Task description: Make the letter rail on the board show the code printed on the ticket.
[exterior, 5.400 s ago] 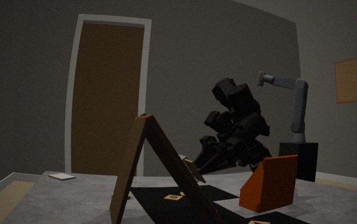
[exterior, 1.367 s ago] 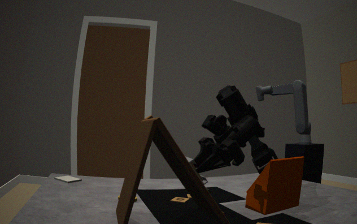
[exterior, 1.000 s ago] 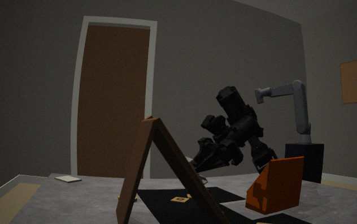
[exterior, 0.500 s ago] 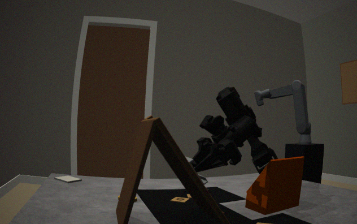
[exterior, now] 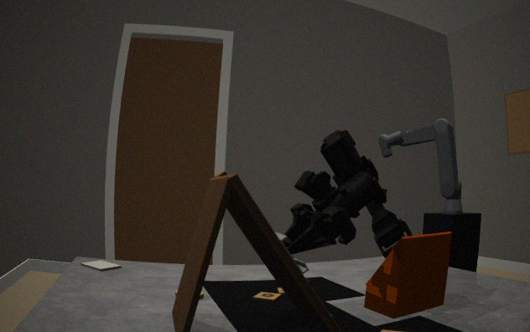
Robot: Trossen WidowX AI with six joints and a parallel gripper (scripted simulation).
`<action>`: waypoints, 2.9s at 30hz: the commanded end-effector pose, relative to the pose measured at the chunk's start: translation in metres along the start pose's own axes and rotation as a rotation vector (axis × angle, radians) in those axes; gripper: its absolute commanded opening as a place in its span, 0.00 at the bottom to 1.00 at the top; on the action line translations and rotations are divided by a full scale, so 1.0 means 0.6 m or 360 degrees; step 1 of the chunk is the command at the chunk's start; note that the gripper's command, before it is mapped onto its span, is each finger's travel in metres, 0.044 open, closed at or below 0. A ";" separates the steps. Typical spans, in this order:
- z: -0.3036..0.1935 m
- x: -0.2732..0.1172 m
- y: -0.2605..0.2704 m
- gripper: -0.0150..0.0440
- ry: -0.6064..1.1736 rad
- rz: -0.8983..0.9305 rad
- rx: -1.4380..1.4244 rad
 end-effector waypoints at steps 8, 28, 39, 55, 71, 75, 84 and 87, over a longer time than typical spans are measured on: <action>0.004 -0.001 -0.012 0.25 -0.0002 0.0004 0.0000; 0.009 -0.001 -0.030 0.25 -0.0002 0.0003 -0.0001; 0.011 0.000 -0.040 0.25 -0.0002 0.0003 -0.0002; 0.015 0.000 -0.054 0.25 -0.0002 0.0003 -0.0002; 0.018 0.000 -0.068 0.25 -0.0002 0.0003 -0.0003; 0.019 0.000 -0.072 0.25 -0.0002 0.0003 -0.0003; 0.021 0.000 -0.080 0.25 -0.0002 0.0003 -0.0004; 0.022 0.000 -0.082 0.25 -0.0002 0.0002 -0.0004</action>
Point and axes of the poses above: the point midway between the two fingers, 35 mm back from their tips, its own x axis out along the fingers, its own y axis across the jaws, z = x × y, the point moved 4 cm from there along -x, back along the fingers, and after that the axes turned 14 degrees about x, right-handed, at the moved point
